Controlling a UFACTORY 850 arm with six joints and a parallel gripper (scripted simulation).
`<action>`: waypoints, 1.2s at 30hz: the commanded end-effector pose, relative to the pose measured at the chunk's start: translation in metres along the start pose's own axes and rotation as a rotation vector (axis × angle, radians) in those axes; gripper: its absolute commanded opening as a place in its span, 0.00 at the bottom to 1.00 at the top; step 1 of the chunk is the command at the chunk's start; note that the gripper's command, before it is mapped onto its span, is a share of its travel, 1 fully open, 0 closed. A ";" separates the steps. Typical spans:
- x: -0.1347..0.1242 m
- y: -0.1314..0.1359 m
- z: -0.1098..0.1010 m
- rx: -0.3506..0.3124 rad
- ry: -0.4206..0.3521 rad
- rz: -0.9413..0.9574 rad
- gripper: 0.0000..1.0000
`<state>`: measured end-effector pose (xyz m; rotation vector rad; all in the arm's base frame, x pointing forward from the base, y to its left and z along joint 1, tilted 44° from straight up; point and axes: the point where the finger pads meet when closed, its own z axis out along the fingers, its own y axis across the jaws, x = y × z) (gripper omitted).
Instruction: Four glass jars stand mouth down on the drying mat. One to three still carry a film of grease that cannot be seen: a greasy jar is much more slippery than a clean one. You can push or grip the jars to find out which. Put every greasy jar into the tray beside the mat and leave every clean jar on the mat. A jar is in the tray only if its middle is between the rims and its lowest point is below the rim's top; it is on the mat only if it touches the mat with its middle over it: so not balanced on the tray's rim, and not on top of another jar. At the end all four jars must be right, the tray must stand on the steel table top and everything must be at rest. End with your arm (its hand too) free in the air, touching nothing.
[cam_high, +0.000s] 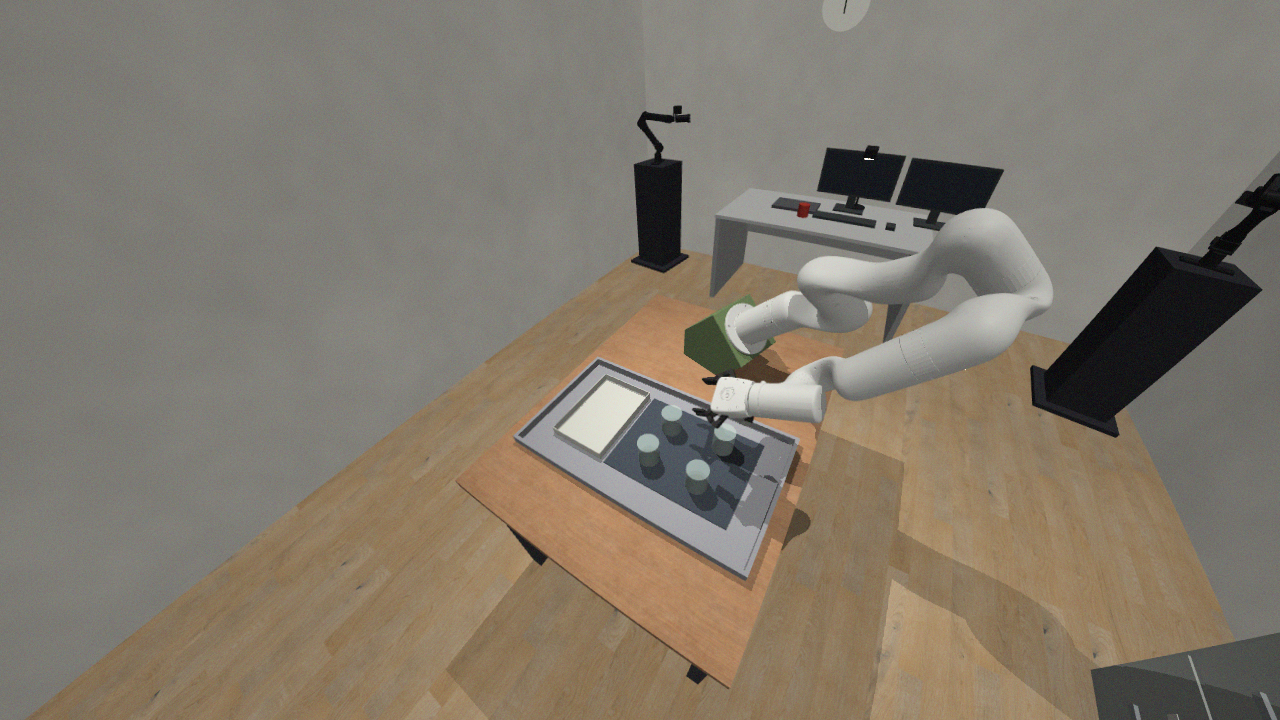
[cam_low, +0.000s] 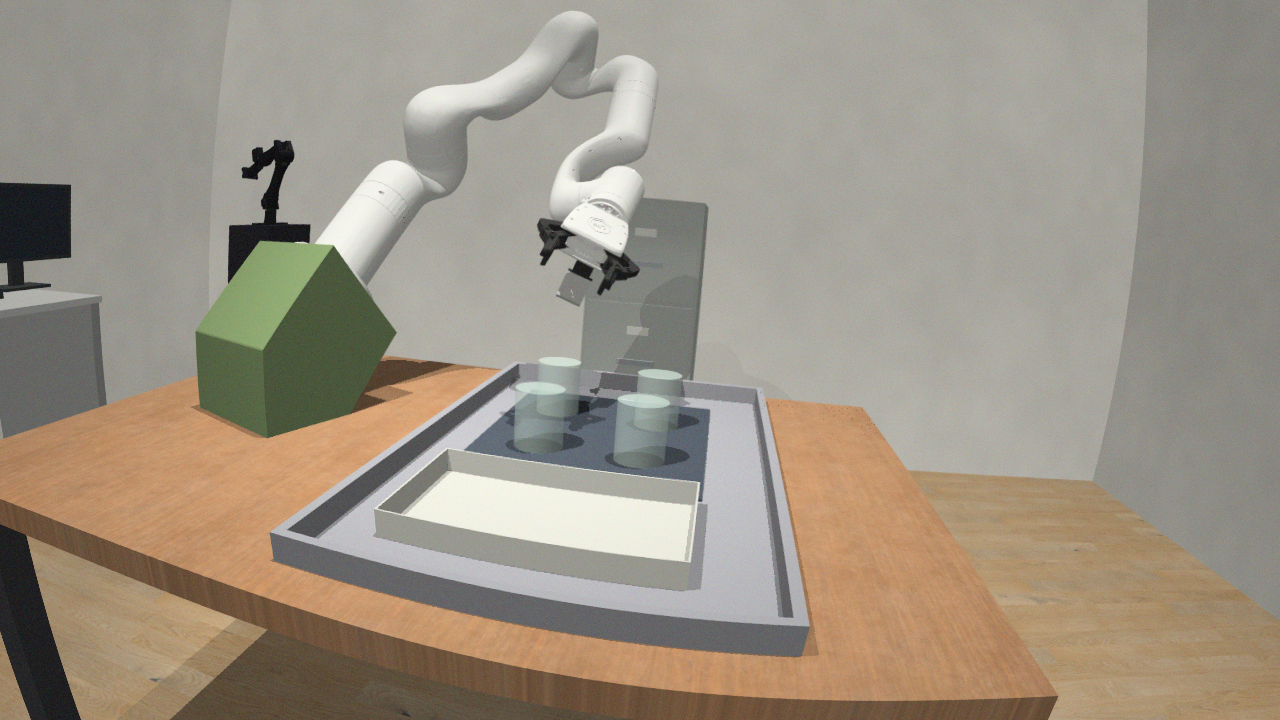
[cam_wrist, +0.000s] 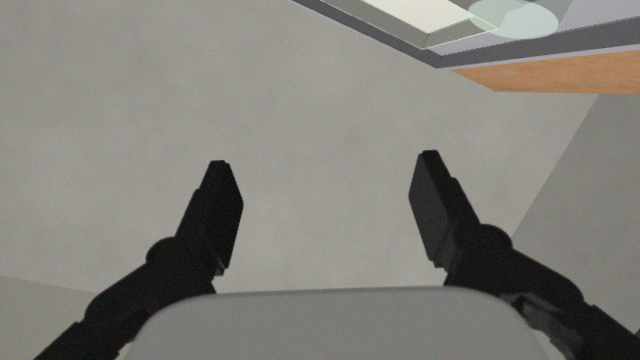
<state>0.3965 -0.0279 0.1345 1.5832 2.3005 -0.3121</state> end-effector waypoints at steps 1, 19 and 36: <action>-0.002 0.002 0.000 0.031 0.045 0.059 1.00; -0.006 0.008 0.002 0.092 0.171 0.289 1.00; -0.011 0.014 0.003 0.165 0.301 0.524 1.00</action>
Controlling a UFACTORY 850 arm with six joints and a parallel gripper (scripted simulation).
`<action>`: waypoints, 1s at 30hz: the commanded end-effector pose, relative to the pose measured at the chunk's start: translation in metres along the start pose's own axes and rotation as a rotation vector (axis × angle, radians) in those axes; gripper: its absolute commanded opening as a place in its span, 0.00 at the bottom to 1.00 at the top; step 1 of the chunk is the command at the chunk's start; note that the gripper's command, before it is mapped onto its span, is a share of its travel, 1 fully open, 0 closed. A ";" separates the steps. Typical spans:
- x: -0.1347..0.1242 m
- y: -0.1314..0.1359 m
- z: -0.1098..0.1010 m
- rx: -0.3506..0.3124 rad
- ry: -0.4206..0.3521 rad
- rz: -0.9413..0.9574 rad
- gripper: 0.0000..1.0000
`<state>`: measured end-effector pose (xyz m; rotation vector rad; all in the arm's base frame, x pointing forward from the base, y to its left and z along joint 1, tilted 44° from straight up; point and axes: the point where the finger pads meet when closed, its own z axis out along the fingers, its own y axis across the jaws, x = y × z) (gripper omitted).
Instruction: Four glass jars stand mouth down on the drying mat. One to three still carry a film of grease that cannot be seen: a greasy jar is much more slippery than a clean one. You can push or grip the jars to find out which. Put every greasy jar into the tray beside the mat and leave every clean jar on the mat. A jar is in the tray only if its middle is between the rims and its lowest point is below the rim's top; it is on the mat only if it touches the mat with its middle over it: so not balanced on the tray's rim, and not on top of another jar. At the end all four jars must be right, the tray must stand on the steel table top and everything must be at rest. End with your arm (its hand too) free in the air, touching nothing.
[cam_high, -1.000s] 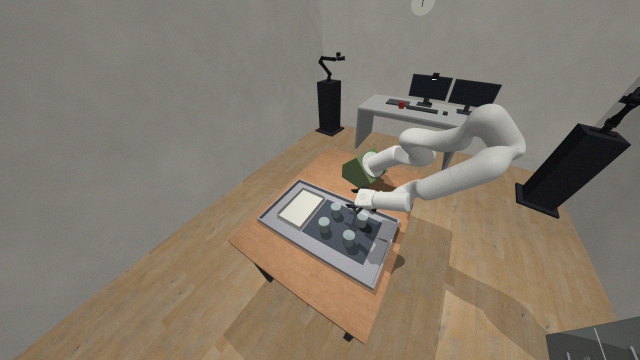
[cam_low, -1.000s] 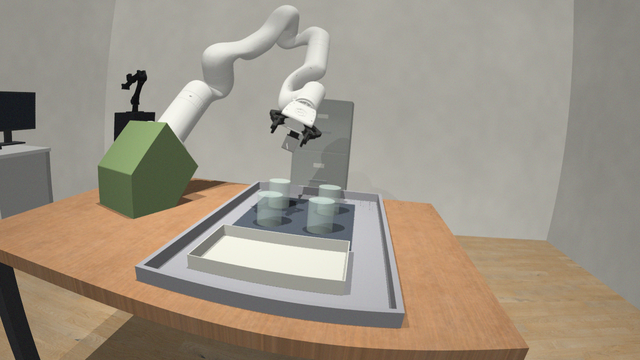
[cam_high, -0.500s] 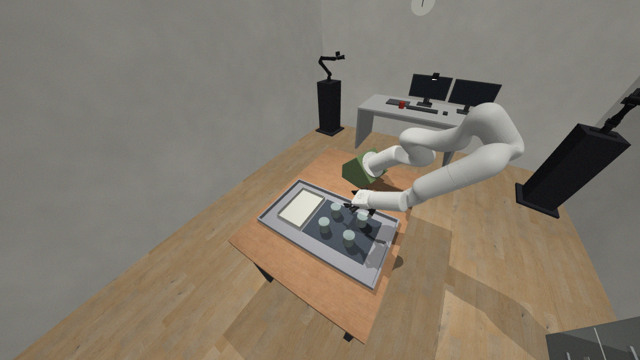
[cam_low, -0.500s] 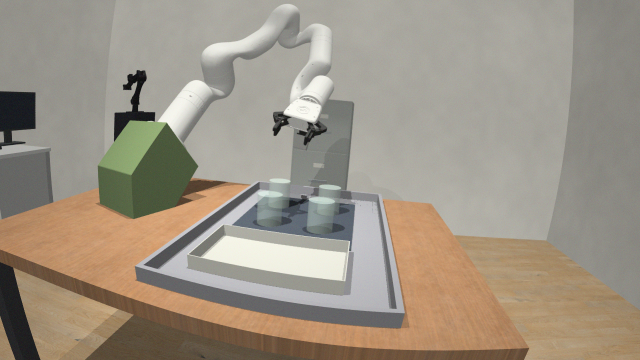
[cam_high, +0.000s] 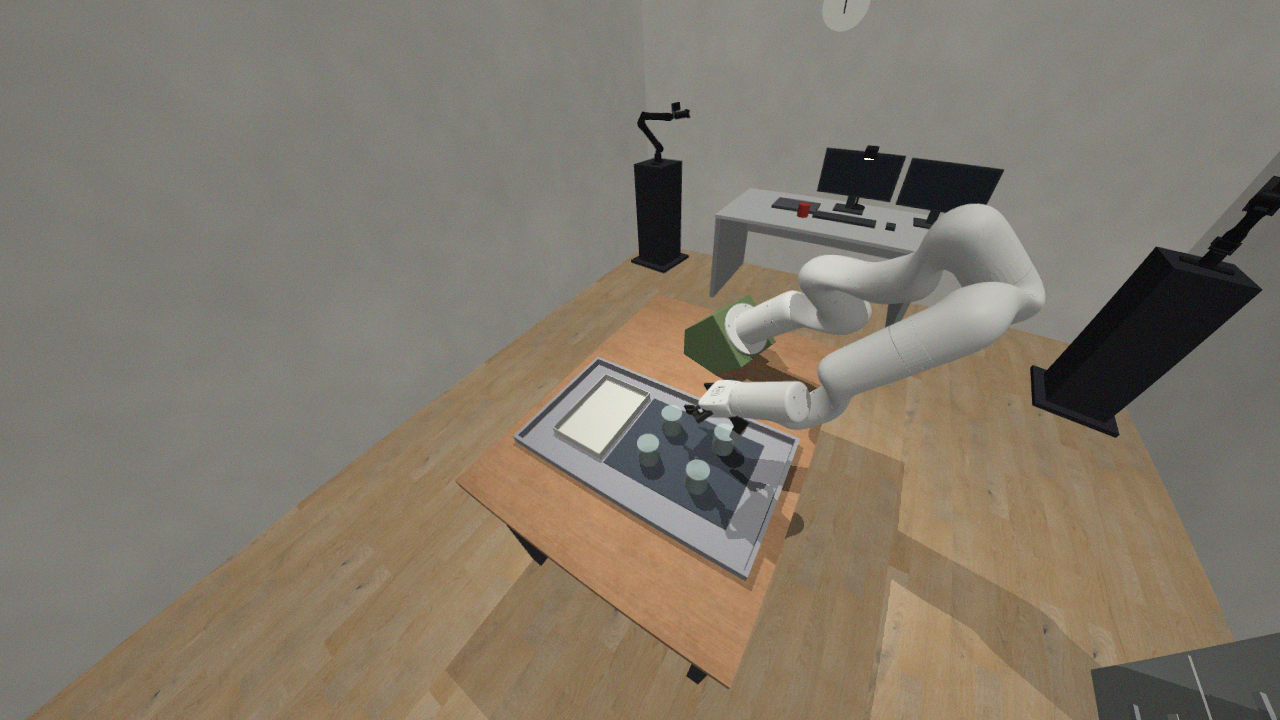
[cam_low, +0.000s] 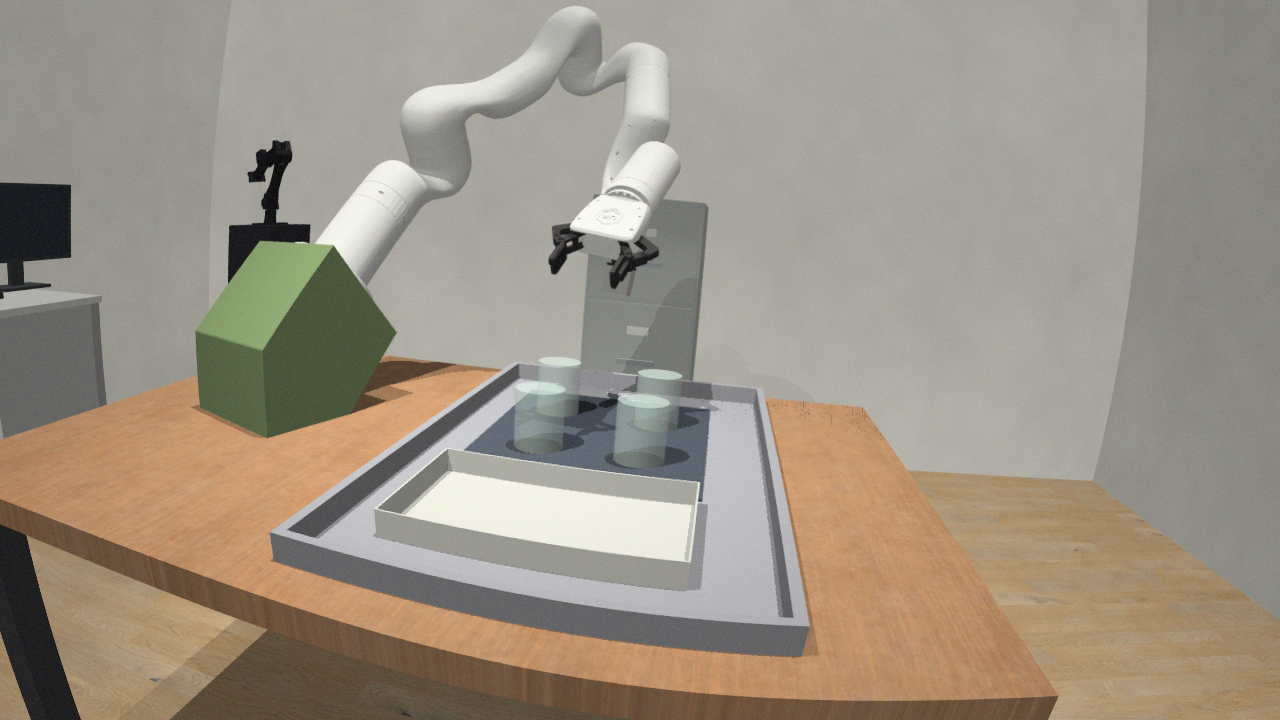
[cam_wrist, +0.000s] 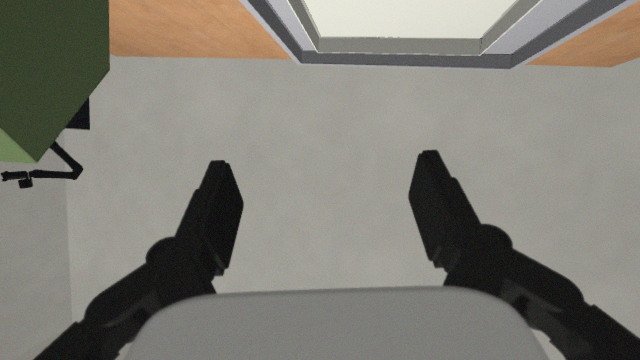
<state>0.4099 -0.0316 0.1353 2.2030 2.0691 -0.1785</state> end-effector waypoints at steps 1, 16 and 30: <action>-0.001 0.004 0.000 0.043 0.070 0.112 1.00; -0.002 0.008 -0.001 0.077 0.125 0.222 1.00; -0.004 0.015 -0.001 0.162 0.253 0.447 1.00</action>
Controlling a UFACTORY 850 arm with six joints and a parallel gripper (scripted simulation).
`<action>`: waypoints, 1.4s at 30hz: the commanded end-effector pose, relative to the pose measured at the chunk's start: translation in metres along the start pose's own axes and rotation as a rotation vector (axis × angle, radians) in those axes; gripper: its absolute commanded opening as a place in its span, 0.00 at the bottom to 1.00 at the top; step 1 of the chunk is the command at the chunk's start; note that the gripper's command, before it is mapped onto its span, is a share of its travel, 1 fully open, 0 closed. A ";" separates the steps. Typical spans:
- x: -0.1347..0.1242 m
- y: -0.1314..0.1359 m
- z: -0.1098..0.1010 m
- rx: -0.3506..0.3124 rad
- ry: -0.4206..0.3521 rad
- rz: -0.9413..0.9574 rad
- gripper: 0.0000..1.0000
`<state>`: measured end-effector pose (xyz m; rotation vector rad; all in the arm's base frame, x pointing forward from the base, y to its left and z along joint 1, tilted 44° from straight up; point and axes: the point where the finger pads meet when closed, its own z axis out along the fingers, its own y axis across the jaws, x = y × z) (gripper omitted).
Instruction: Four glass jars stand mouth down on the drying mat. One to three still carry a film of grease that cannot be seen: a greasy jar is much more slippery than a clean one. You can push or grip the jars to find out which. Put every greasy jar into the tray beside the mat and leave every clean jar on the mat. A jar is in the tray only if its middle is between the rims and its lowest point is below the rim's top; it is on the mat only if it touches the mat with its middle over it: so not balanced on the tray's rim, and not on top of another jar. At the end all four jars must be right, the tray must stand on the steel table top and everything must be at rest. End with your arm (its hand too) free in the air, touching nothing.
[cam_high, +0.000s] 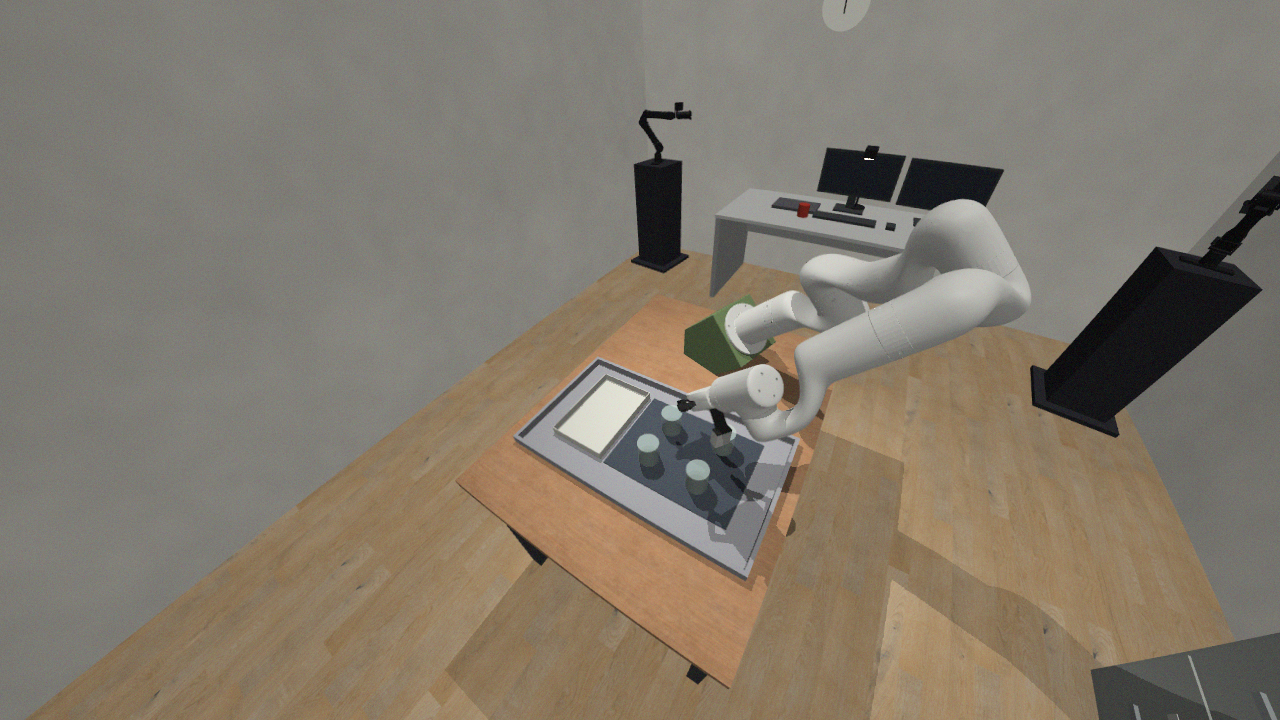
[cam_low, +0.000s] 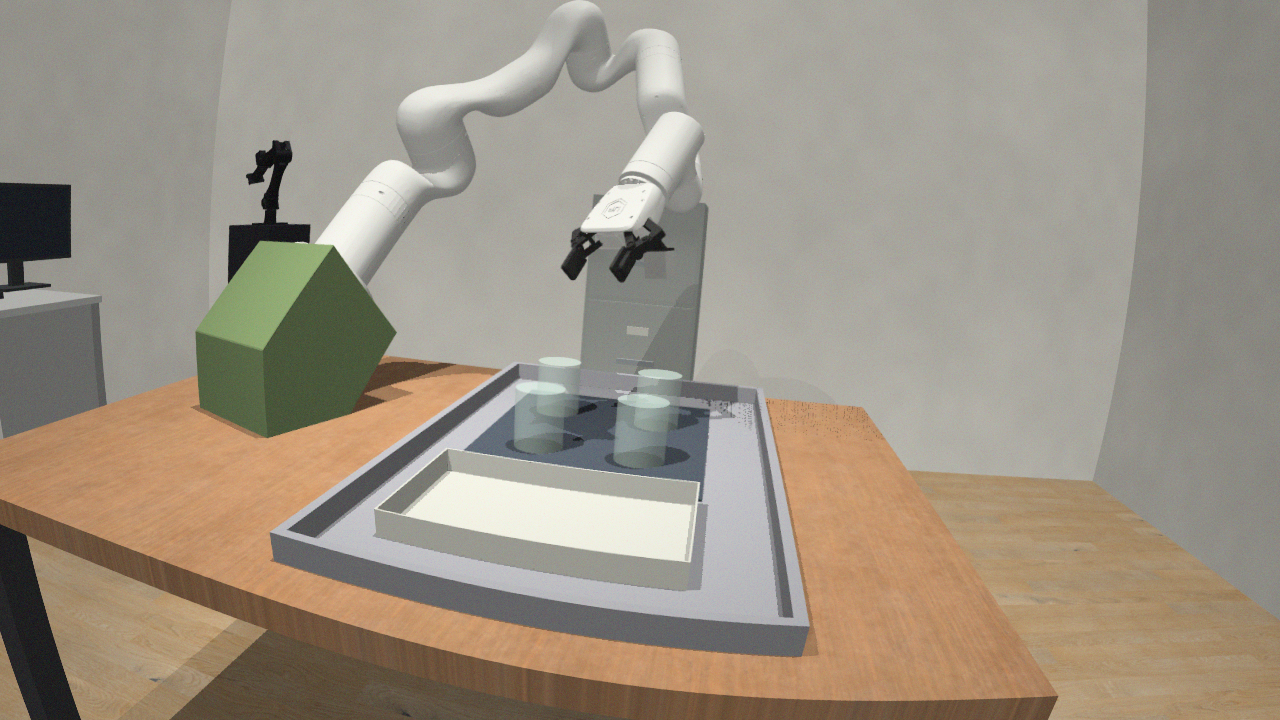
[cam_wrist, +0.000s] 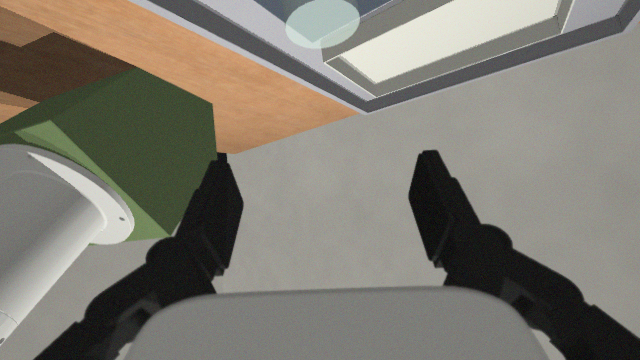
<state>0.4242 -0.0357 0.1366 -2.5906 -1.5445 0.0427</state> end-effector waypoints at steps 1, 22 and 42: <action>0.000 0.001 0.000 0.016 0.025 0.024 1.00; 0.001 0.008 -0.002 0.111 0.159 0.247 1.00; 0.002 0.018 -0.004 0.262 0.372 0.581 1.00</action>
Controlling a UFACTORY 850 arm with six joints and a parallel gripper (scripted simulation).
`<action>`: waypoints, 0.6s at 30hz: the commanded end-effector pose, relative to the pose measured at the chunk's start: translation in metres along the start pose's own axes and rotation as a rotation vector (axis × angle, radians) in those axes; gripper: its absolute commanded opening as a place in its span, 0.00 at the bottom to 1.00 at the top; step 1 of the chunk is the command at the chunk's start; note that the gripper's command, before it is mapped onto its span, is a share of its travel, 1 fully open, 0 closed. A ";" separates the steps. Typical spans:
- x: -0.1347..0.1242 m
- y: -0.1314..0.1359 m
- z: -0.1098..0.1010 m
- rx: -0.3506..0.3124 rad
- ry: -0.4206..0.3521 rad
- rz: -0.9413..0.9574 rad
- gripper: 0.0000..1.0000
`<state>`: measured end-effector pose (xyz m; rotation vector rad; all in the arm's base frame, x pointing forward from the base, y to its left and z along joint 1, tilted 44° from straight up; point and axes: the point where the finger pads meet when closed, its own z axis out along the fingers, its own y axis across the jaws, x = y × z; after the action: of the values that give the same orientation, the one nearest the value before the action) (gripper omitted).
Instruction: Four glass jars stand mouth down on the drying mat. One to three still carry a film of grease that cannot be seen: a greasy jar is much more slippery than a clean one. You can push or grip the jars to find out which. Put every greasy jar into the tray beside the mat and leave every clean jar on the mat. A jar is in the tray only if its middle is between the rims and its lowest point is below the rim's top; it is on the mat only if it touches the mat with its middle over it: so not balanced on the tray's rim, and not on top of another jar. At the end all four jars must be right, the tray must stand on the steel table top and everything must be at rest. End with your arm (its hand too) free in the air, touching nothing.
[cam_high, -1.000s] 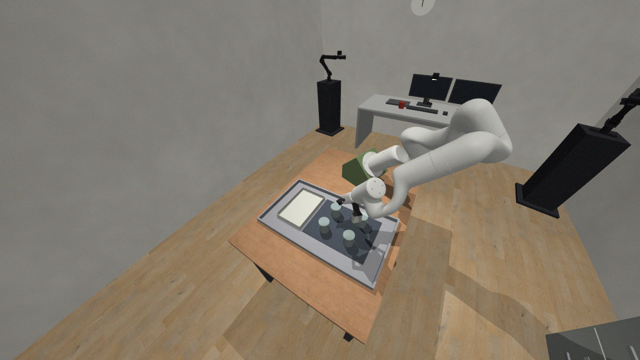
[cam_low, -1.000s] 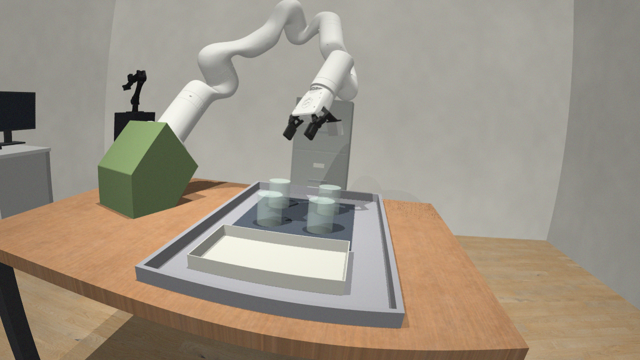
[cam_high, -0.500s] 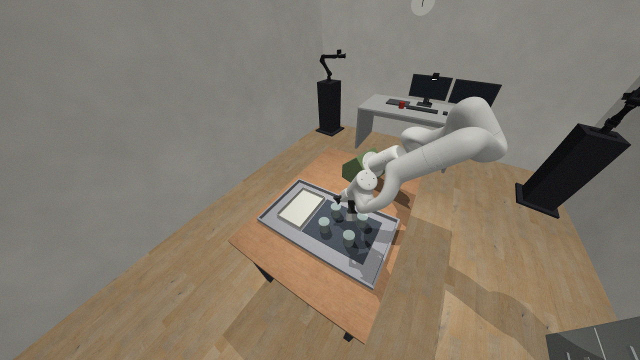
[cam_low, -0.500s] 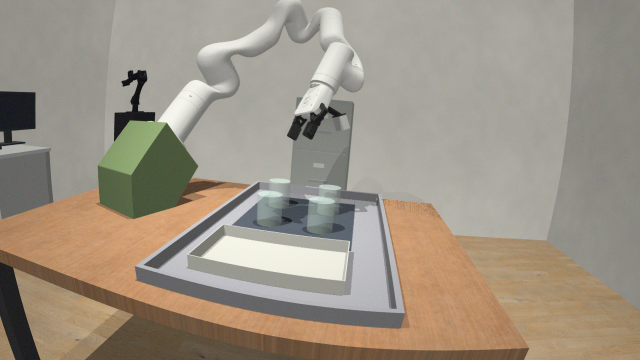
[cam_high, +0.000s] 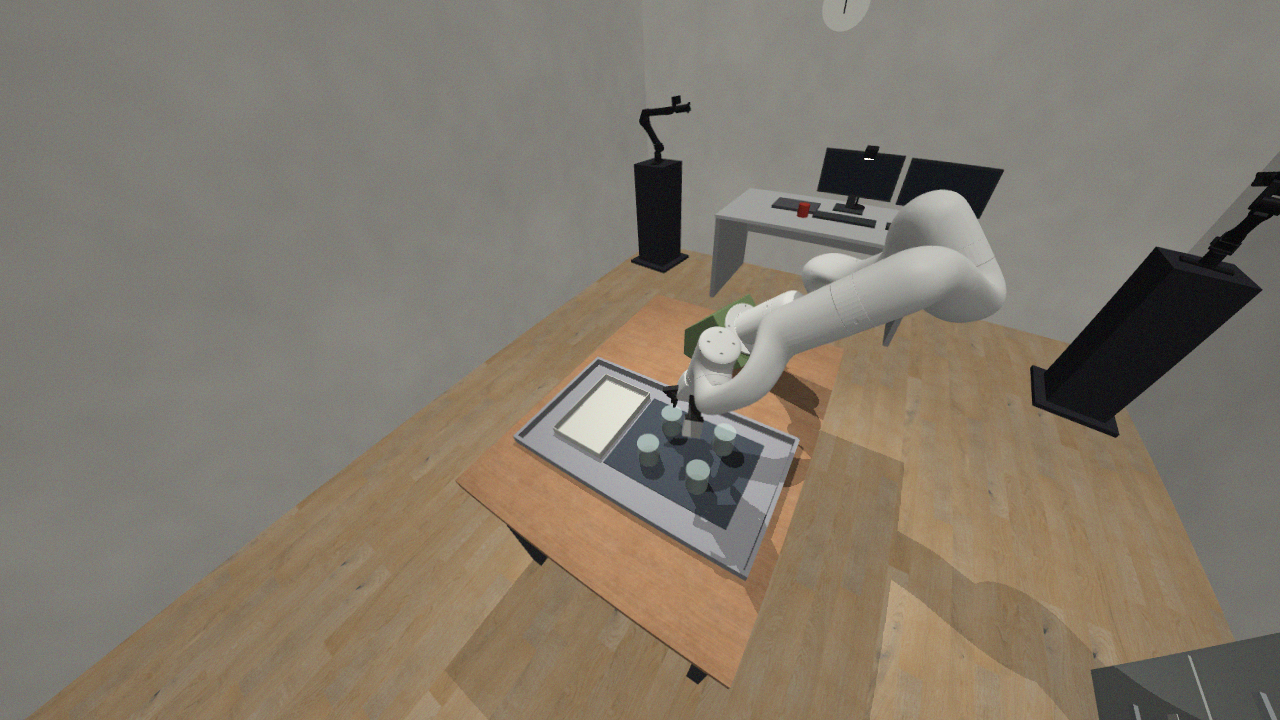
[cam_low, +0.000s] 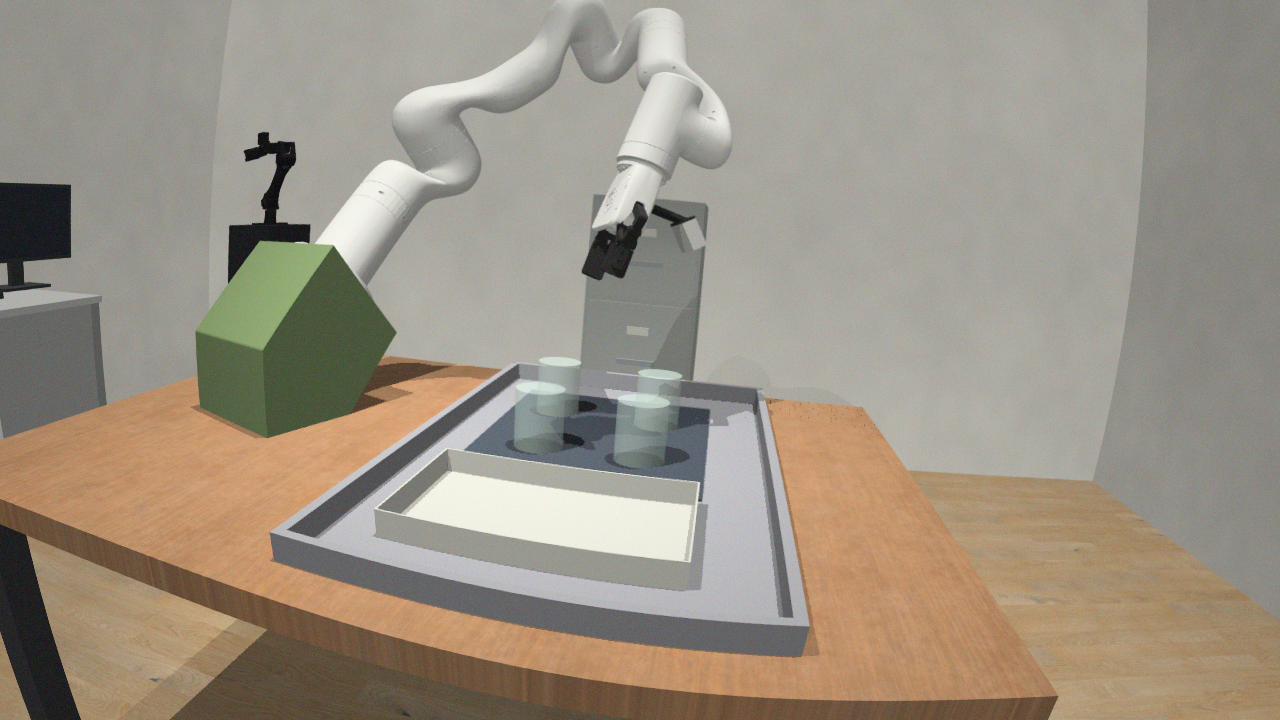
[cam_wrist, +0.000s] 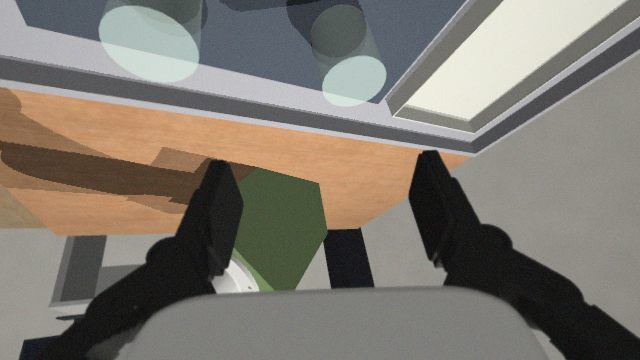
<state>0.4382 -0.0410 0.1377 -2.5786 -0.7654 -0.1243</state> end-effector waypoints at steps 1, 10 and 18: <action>0.002 0.003 -0.001 0.048 0.071 0.107 1.00; 0.003 0.006 -0.002 0.098 0.141 0.214 1.00; 0.005 0.008 -0.003 0.151 0.216 0.325 1.00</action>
<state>0.4441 -0.0437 0.1379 -2.5045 -0.4217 -0.1938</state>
